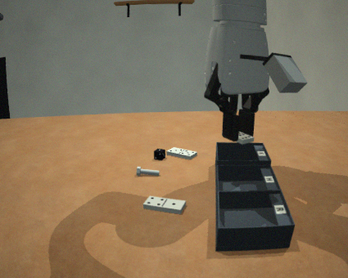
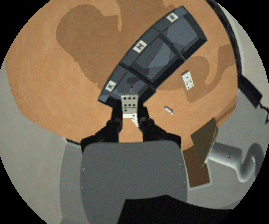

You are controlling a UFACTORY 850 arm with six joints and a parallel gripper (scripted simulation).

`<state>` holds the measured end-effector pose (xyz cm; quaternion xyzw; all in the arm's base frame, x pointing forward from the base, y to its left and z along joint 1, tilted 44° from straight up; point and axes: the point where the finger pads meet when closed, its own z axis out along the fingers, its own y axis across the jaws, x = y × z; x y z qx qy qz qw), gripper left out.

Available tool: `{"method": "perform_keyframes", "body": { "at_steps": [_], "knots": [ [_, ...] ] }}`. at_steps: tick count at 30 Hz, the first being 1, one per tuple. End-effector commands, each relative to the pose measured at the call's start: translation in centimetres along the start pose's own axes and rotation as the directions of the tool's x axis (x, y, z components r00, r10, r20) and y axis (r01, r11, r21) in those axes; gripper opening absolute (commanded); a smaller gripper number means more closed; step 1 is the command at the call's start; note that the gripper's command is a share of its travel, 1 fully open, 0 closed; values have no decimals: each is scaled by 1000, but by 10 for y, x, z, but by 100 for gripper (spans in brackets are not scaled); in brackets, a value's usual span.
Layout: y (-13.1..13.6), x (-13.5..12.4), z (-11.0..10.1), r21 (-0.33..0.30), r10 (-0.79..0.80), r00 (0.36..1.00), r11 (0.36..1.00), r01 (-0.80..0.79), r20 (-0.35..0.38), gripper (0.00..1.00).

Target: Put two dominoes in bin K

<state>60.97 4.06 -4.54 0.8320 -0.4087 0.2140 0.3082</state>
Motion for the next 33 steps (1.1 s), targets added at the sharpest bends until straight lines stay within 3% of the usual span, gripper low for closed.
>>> {"method": "perform_keyframes", "body": {
  "at_steps": [1, 11, 19, 33],
  "knots": [
    [-1, 2, -1, 6, 157, 988, 988, -157, -2, 0],
    [-1, 2, -1, 3, 370, 929, 929, -370, 2, 0],
    [-1, 2, -1, 15, 593, 805, 805, -593, -2, 0],
    [-1, 2, -1, 16, 597, 802, 802, -597, -2, 0]
  ]
}}
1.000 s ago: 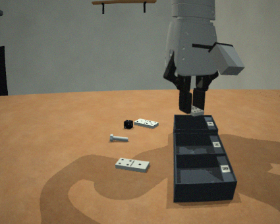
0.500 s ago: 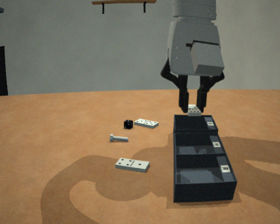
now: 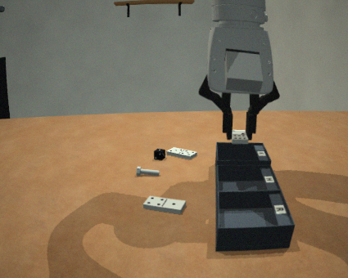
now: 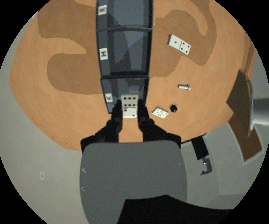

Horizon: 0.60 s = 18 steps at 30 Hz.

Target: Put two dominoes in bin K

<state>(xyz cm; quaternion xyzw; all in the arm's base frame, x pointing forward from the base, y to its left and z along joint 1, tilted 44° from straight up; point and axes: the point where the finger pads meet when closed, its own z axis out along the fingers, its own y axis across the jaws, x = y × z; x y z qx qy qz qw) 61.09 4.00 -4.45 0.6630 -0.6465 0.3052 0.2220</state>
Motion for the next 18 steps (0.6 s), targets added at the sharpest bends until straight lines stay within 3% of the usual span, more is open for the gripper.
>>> {"method": "perform_keyframes", "body": {
  "at_steps": [1, 18],
  "knots": [
    [-1, 0, -1, 3, 2, 1000, 1000, -2, 0, 0],
    [-1, 0, 23, 3, 2, 1000, 1000, -2, 0, 0]
  ]
}}
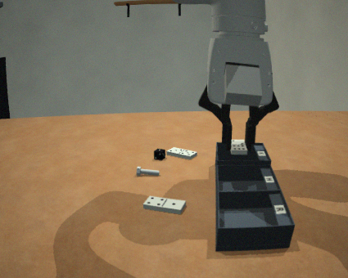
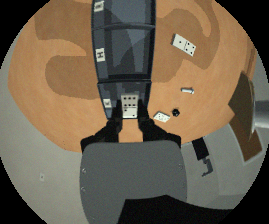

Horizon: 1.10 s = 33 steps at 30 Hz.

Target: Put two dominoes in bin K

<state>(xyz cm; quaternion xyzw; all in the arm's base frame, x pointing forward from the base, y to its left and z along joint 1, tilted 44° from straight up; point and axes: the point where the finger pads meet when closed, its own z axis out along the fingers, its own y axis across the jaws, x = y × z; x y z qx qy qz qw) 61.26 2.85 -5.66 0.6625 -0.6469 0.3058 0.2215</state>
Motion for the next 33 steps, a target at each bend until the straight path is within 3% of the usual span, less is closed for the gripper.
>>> {"method": "perform_keyframes", "body": {
  "at_steps": [1, 9, 25, 26, 33],
  "knots": [
    [-1, 0, 8, 2, 1, 1000, 1000, -1, 0, 0],
    [-1, 0, 24, 2, 0, 1000, 1000, 0, 0, 0],
    [-1, 0, 27, 2, 0, 1000, 1000, 0, 0, 0],
    [-1, 0, 27, 2, 0, 1000, 1000, 0, 0, 31],
    [-1, 0, 27, 2, 1, 1000, 1000, -1, 0, 31]
  ]
}}
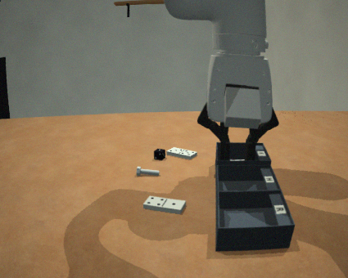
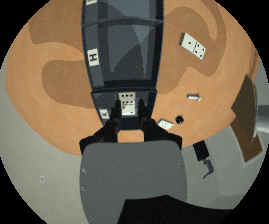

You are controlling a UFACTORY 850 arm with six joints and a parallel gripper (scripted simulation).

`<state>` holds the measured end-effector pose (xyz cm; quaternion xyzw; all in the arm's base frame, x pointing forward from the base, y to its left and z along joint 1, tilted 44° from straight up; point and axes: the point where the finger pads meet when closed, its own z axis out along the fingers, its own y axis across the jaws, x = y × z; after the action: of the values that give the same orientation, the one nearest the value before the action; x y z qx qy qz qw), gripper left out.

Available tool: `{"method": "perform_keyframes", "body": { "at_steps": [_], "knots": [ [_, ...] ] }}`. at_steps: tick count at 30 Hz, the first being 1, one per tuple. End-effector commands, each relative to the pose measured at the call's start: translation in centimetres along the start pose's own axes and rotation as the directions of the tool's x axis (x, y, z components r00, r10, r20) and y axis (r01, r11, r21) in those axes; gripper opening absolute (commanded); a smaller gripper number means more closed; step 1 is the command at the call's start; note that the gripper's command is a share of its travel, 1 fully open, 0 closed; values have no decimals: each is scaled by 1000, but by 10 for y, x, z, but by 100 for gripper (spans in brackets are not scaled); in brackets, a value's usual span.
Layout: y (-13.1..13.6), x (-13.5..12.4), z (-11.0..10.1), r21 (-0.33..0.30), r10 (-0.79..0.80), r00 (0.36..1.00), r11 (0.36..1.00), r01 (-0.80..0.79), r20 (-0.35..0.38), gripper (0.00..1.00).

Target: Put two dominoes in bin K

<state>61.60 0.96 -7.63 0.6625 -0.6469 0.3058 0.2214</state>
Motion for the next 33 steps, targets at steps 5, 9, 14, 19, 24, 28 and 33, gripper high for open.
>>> {"method": "perform_keyframes", "body": {
  "at_steps": [5, 9, 14, 19, 24, 28, 33],
  "knots": [
    [-1, 0, -1, 2, 1, 1000, 1000, -1, 1, 31],
    [-1, 0, -1, 2, 1, 1000, 1000, -1, 1, 31],
    [-1, 0, -3, 1, 0, 1000, 1000, 0, 0, 31],
    [-1, 0, -10, 1, 0, 1000, 1000, 0, 0, 31],
    [-1, 0, -17, 1, 0, 1000, 1000, 0, 1, 31],
    [-1, 0, -21, 1, 0, 1000, 1000, 0, 1, 31],
    [-1, 0, -26, 1, 1, 1000, 1000, -1, 1, 31]
  ]
}}
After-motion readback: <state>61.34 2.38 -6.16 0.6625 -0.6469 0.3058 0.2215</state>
